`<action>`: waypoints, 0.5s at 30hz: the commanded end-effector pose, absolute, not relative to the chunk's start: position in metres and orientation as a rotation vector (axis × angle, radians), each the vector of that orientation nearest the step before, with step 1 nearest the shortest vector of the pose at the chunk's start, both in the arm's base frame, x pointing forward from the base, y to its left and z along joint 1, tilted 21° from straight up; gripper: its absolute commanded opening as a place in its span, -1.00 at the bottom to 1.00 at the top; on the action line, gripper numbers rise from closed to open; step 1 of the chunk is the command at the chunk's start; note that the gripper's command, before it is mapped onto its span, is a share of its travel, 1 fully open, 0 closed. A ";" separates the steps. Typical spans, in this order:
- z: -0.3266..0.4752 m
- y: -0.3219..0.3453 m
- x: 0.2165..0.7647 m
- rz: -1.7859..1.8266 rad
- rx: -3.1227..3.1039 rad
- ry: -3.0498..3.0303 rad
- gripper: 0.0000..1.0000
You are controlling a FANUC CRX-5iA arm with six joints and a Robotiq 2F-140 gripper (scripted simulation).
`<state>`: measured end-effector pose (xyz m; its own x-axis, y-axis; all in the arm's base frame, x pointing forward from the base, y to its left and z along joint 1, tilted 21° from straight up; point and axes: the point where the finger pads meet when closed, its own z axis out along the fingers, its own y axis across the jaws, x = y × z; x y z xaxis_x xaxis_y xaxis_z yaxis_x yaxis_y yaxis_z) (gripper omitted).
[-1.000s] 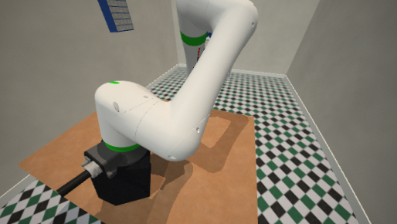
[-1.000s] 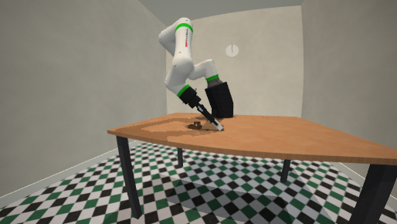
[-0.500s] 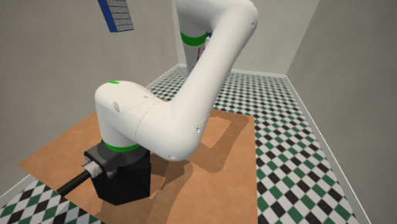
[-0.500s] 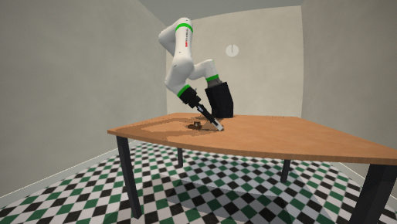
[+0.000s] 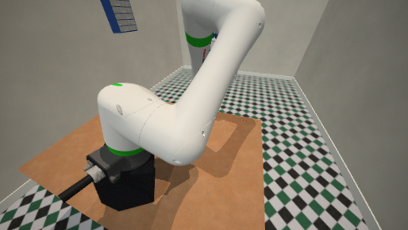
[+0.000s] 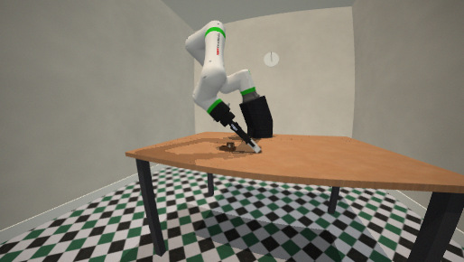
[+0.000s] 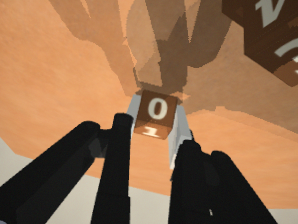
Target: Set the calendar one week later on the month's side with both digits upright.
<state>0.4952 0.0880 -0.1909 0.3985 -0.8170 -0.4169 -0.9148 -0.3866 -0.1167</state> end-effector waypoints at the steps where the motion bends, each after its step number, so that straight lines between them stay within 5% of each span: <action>1: -0.191 0.088 0.495 0.419 -2.334 1.504 -0.66; 15: -0.191 0.088 0.495 0.419 -2.334 1.504 -0.61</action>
<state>0.4952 0.0880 -0.1909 0.3985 -0.8170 -0.4169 -0.9148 -0.3866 -0.1167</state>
